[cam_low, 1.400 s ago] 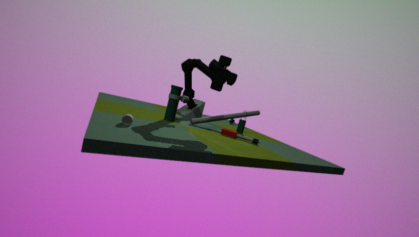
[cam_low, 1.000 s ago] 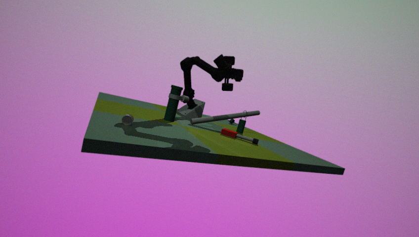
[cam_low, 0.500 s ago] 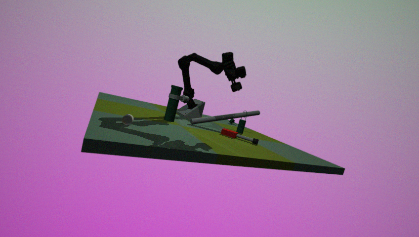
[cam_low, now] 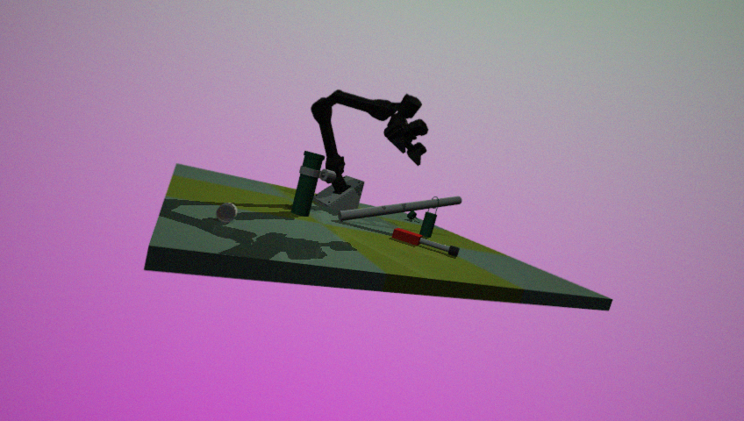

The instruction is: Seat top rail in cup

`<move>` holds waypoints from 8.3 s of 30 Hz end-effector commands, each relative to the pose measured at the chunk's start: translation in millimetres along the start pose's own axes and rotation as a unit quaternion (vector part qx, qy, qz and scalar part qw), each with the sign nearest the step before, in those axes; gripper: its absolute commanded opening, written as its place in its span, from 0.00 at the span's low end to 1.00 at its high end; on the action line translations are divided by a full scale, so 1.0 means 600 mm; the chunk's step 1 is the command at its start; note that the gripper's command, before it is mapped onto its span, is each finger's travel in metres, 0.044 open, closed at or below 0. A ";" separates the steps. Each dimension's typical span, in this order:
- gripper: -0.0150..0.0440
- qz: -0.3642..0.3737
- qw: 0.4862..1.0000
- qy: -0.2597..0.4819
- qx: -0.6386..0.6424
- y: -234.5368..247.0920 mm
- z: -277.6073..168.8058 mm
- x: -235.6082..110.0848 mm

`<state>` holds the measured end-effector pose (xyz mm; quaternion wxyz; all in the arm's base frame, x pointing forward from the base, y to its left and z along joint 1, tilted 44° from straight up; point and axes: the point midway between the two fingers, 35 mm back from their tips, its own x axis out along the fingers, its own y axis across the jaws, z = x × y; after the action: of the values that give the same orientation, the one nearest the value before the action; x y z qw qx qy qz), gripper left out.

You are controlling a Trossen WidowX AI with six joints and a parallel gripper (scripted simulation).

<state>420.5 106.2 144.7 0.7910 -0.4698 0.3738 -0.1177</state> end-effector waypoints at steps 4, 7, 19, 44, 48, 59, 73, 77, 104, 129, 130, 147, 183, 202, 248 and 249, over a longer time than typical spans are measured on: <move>1.00 0.023 0.980 0.124 0.156 0.018 -0.130 -0.092; 1.00 0.010 0.971 0.149 0.185 0.010 -0.158 -0.112; 1.00 0.001 0.966 0.162 0.201 0.004 -0.173 -0.124; 1.00 0.191 0.852 0.068 -0.483 -0.205 -0.306 -0.132; 1.00 0.192 0.812 0.043 -0.549 -0.229 -0.329 -0.142; 1.00 0.190 0.717 0.006 -0.670 -0.248 -0.348 -0.153; 1.00 0.191 0.717 0.006 -0.670 -0.244 -0.358 -0.142; 1.00 0.190 0.718 0.006 -0.670 -0.234 -0.389 -0.114; 1.00 0.189 0.718 0.006 -0.670 -0.218 -0.406 -0.054; 0.91 0.187 0.718 0.008 -0.671 -0.203 -0.426 -0.002; 0.87 0.187 0.718 0.008 -0.671 -0.203 -0.426 -0.002; 0.25 0.179 0.731 0.019 -0.658 -0.203 -0.421 0.003; 0.25 0.135 0.795 0.083 -0.586 -0.205 -0.395 0.031; 0.25 0.125 0.808 0.100 -0.567 -0.207 -0.391 0.038; 1.00 0.121 0.927 0.127 -0.330 -0.104 -0.269 -0.029; 1.00 0.118 0.937 0.132 -0.300 -0.098 -0.263 -0.033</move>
<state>302.6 -41.6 160.6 0.4815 -0.6880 0.5328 0.1051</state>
